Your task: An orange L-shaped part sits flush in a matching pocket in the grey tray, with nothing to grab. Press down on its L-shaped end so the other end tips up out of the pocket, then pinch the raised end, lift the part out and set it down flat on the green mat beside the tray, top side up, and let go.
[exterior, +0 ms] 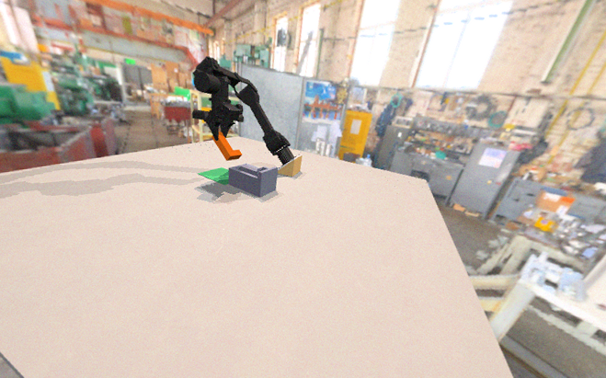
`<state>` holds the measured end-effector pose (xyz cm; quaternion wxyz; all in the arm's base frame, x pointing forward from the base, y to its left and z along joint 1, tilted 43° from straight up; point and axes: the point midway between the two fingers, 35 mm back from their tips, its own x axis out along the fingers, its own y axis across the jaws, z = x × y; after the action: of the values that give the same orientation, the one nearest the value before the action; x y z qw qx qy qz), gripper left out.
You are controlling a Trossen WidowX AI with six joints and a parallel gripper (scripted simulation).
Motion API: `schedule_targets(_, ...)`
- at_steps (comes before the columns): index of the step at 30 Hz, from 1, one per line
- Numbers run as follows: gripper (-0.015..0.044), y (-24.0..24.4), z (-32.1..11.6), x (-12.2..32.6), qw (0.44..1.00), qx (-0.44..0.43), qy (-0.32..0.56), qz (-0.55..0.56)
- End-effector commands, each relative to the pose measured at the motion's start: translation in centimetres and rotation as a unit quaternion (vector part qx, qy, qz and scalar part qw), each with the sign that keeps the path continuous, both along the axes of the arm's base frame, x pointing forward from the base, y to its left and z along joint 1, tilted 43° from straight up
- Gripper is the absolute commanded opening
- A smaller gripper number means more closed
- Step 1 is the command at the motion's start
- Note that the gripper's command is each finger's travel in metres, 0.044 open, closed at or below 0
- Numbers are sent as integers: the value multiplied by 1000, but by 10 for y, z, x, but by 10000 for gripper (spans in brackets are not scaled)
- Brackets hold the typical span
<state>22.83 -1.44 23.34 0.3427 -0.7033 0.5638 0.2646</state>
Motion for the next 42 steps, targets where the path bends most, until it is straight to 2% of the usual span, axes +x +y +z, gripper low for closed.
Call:
schedule_targets(1,0,-6,7,-1,1000,0,-2,3)
schedule_targets(42,0,-44,-37,11,999,-25,17,-23)
